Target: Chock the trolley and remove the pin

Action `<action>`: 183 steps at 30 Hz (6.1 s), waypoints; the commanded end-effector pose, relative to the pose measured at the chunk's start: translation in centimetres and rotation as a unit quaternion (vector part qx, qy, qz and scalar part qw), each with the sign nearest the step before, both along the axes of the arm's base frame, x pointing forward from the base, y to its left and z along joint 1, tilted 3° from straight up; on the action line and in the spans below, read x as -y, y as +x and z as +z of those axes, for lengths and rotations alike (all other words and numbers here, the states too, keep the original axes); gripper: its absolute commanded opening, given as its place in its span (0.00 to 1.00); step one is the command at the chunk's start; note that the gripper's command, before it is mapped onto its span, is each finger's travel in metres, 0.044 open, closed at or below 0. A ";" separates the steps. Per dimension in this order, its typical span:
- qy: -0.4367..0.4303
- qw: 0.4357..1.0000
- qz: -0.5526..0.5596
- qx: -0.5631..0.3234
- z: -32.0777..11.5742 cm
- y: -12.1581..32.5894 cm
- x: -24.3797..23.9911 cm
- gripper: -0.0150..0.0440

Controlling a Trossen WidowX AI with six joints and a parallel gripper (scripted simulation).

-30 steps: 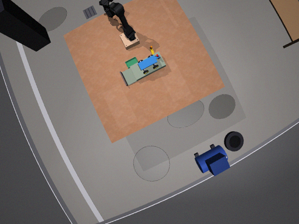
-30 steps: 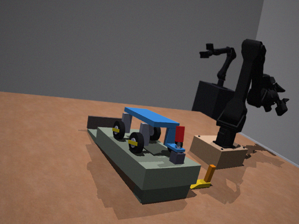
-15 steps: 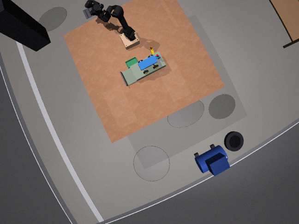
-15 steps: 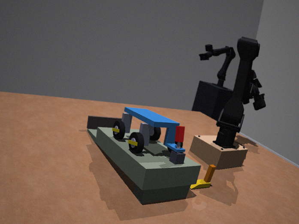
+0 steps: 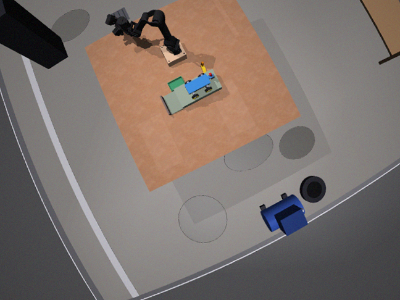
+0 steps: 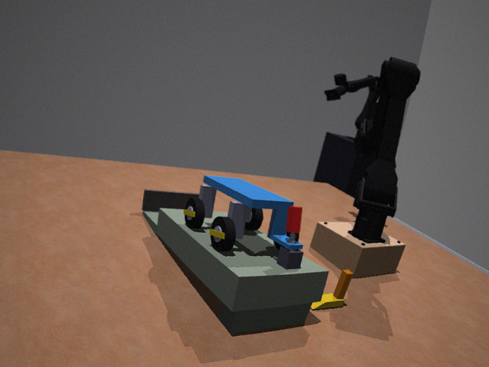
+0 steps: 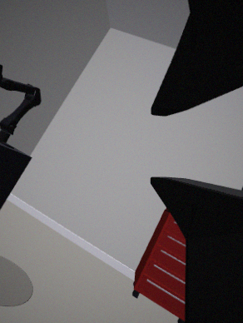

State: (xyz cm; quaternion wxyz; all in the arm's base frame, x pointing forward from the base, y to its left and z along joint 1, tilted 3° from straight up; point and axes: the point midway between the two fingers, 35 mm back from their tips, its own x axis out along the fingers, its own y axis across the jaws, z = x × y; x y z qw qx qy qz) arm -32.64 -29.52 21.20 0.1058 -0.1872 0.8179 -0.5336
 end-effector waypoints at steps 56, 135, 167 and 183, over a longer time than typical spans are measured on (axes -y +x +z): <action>0.020 0.764 0.492 0.417 -2.9 48.7 9.9 0.58; 0.701 0.329 0.633 0.013 -12.1 50.2 -43.0 0.58; 0.701 0.329 0.633 0.013 -18.3 50.4 -42.8 0.58; 0.701 0.329 0.633 0.013 -19.9 50.4 -42.6 0.58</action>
